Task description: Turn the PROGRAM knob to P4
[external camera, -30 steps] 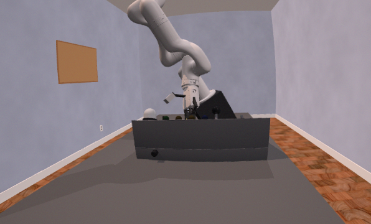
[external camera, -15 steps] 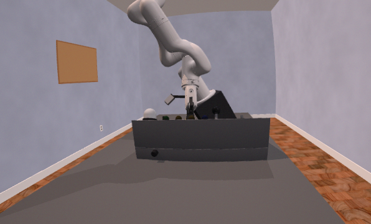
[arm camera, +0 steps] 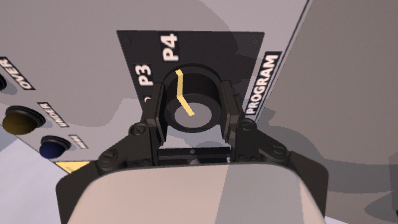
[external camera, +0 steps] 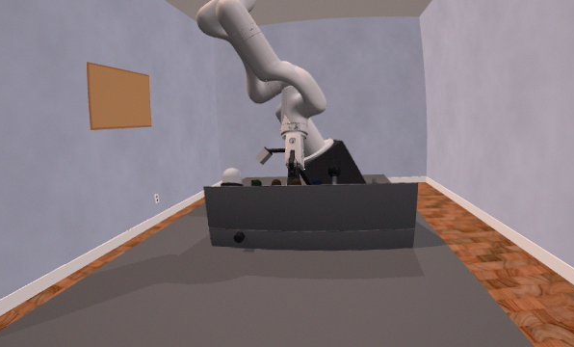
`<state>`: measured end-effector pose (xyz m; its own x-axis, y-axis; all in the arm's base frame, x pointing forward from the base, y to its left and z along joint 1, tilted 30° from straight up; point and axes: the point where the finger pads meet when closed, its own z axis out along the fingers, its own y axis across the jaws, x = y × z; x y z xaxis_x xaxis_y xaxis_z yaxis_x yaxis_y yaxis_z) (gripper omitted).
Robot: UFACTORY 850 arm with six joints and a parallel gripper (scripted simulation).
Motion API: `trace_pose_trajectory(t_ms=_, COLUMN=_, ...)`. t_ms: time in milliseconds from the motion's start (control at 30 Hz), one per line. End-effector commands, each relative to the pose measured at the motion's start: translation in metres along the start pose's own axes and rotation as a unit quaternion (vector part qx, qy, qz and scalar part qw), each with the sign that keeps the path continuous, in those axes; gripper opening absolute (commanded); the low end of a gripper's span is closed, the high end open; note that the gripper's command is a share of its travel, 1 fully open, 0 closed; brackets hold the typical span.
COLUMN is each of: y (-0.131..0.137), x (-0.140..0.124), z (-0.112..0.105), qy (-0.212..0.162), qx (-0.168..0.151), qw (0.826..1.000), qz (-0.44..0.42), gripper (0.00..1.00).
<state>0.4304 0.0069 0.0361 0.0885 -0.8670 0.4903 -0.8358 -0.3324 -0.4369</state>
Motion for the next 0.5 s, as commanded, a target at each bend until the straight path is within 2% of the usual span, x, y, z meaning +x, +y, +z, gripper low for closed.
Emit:
trace_pose_trajectory(t_ms=0, y=-0.0006, x=0.0000, z=0.0000, qy=0.000, qx=0.001, qw=1.000, qz=0.021, gripper=0.00)
trace_pose_trajectory(t_ms=467, y=-0.0006, x=0.0000, z=0.0000, qy=0.000, qx=0.001, qw=0.999, qz=0.044, gripper=0.00)
